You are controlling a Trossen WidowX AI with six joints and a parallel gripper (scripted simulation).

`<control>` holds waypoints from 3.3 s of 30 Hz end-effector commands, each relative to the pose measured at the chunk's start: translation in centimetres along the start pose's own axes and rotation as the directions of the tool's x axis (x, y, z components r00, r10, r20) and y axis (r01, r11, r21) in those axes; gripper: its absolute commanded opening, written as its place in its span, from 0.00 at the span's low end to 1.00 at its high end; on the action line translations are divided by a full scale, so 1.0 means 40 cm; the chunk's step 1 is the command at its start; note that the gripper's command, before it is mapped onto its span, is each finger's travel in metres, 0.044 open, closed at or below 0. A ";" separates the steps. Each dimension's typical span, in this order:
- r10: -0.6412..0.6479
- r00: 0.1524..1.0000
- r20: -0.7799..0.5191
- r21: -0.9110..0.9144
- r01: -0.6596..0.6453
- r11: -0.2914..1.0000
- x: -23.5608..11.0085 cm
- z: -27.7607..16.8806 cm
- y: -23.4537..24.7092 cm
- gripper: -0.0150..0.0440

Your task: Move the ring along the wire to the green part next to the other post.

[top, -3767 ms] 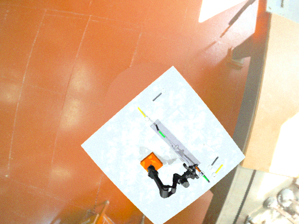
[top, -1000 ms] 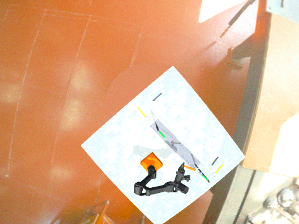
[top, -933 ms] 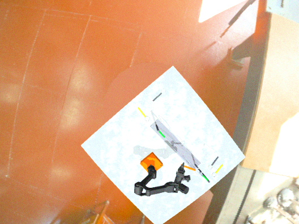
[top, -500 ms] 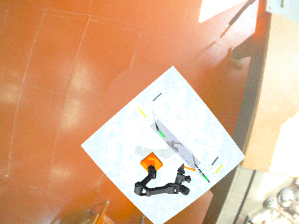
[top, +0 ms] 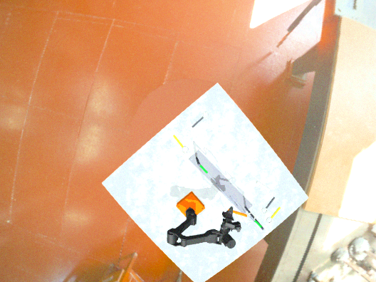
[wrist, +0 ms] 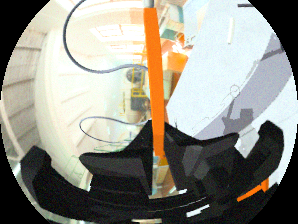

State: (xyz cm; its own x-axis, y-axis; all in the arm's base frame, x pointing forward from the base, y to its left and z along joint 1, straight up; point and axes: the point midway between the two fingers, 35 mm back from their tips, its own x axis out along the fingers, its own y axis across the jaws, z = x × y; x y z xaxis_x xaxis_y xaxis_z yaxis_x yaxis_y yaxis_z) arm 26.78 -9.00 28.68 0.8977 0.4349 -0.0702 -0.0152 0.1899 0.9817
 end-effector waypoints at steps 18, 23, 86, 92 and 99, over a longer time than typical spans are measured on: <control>0.137 0.986 0.095 0.287 -0.159 0.945 0.011 0.018 0.139 0.00; 0.141 0.985 0.096 0.295 -0.163 0.941 0.009 0.021 0.145 0.00; 0.075 0.994 0.078 0.185 -0.089 0.979 0.007 0.027 0.147 0.00; 0.067 0.995 0.077 0.171 -0.080 0.982 0.007 0.026 0.145 0.00; 0.056 0.996 0.075 0.153 -0.067 0.986 0.007 0.026 0.142 0.00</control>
State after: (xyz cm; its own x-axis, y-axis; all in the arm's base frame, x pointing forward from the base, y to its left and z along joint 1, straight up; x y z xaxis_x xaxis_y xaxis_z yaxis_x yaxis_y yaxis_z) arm 27.45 -8.79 33.96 0.9280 0.3725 -0.0018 0.0024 -0.0012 1.0000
